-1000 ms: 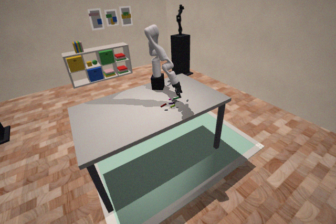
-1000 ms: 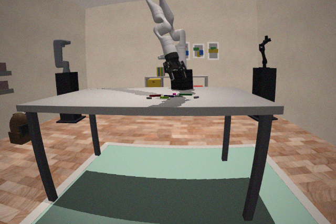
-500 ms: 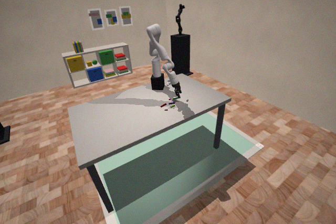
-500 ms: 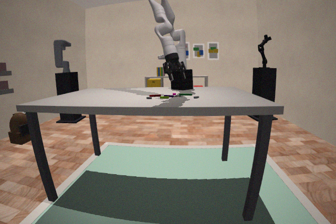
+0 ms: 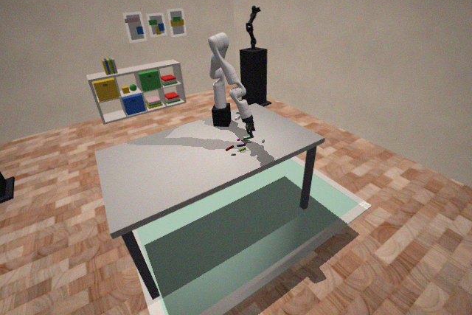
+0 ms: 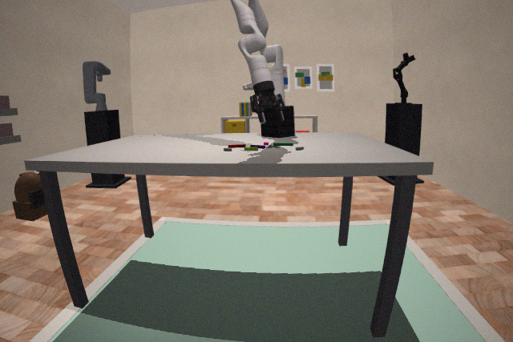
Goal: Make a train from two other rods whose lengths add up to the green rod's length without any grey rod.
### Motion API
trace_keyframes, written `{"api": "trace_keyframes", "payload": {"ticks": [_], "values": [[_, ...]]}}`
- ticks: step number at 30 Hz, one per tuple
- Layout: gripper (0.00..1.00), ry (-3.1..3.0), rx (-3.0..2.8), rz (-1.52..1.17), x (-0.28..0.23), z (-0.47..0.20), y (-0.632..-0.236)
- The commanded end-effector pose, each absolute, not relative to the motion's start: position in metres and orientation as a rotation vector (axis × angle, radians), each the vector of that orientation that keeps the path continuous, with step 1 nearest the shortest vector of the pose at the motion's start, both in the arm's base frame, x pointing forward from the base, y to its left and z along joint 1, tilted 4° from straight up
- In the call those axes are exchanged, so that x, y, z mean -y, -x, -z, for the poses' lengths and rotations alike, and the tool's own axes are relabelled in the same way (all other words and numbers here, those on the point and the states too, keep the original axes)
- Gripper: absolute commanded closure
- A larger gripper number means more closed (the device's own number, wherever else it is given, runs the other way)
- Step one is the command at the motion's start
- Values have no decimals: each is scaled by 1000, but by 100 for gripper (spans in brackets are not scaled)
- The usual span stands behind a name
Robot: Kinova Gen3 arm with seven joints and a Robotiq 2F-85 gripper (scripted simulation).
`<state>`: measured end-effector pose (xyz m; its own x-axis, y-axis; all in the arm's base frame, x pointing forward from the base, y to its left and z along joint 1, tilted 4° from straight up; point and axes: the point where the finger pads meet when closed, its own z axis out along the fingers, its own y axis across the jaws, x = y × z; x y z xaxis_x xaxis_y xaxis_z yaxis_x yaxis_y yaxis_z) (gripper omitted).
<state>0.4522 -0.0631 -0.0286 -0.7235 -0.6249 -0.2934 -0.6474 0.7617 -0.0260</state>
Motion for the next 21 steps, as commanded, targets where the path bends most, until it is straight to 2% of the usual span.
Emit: {"api": "trace_keyframes", "payload": {"ticks": [1, 21], "values": [[0, 995, -2670, -111, 61, 28, -453], [0, 999, -2712, -87, 61, 33, -446]]}}
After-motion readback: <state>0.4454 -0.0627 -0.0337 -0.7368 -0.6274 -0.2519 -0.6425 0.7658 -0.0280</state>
